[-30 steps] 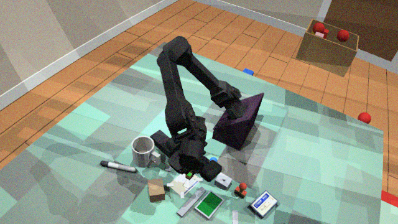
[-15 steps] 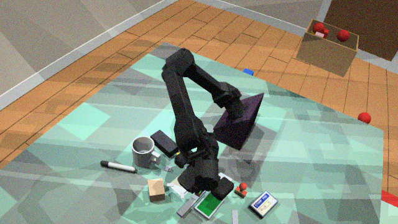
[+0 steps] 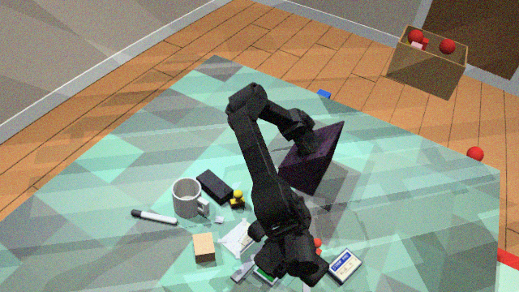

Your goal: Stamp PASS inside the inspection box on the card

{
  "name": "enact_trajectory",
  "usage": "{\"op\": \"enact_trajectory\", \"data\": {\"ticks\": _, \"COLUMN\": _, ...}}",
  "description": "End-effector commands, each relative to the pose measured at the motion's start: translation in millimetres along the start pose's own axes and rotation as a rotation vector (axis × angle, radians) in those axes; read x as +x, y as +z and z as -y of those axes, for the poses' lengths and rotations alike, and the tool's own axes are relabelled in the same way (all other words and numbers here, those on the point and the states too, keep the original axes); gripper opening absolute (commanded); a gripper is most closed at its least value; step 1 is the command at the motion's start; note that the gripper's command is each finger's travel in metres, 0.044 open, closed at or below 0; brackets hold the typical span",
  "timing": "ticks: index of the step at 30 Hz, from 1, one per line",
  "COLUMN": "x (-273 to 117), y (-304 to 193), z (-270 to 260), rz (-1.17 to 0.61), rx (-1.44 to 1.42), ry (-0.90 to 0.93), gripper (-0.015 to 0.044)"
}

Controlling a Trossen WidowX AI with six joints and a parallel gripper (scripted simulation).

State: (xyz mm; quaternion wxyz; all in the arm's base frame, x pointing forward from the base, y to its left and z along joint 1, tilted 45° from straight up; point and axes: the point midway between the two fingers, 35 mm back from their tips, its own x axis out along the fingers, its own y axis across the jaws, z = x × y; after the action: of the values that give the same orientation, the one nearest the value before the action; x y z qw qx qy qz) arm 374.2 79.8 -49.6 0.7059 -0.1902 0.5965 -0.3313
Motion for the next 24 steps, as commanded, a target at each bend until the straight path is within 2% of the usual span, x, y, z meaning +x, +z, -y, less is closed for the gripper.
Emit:
{"op": "enact_trajectory", "data": {"ticks": 1, "x": 1.9, "y": -1.4, "z": -20.7, "rz": -0.002, "rx": 0.003, "ry": 0.001, "gripper": 0.0}}
{"op": "enact_trajectory", "data": {"ticks": 8, "x": 6.0, "y": -5.8, "z": -51.6, "rz": -0.001, "rx": 0.006, "ry": -0.002, "gripper": 0.0}}
{"op": "enact_trajectory", "data": {"ticks": 24, "x": 25.3, "y": -5.1, "z": -52.9, "rz": -0.001, "rx": 0.006, "ry": -0.001, "gripper": 0.0}}
